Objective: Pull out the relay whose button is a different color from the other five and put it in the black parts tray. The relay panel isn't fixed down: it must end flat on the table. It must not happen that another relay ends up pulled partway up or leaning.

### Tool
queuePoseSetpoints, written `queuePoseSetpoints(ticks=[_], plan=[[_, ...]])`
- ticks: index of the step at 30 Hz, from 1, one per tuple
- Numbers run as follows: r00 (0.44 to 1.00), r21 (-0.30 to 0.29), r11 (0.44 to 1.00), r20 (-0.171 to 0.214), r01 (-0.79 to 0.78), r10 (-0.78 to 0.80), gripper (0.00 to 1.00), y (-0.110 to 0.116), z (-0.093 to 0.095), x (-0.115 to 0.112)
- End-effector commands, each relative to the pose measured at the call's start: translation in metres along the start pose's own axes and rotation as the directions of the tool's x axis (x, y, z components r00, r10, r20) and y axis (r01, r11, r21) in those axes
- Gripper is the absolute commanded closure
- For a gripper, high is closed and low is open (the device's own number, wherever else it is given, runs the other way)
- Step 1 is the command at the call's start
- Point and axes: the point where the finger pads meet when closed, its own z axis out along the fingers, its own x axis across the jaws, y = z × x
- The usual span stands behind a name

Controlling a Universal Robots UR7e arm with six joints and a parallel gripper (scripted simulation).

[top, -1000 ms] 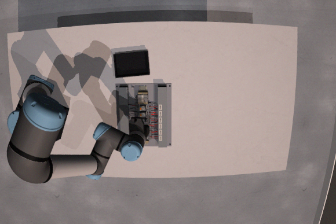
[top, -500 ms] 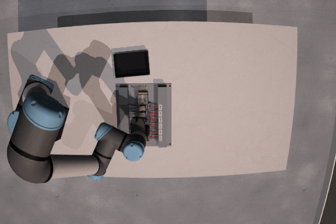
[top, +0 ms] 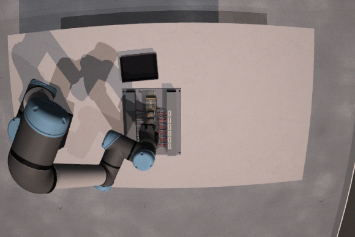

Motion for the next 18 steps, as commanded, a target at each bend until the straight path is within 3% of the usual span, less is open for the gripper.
queuePoseSetpoints(ticks=[1, 18], plan=[[1.000, 0.000, 1.000, 0.011, 0.001, -0.001, 1.00, -0.0009, 0.0003, 0.0004], [0.999, 0.000, 1.000, 0.038, 0.002, -0.002, 1.00, -0.0009, 0.0001, 0.0013]])
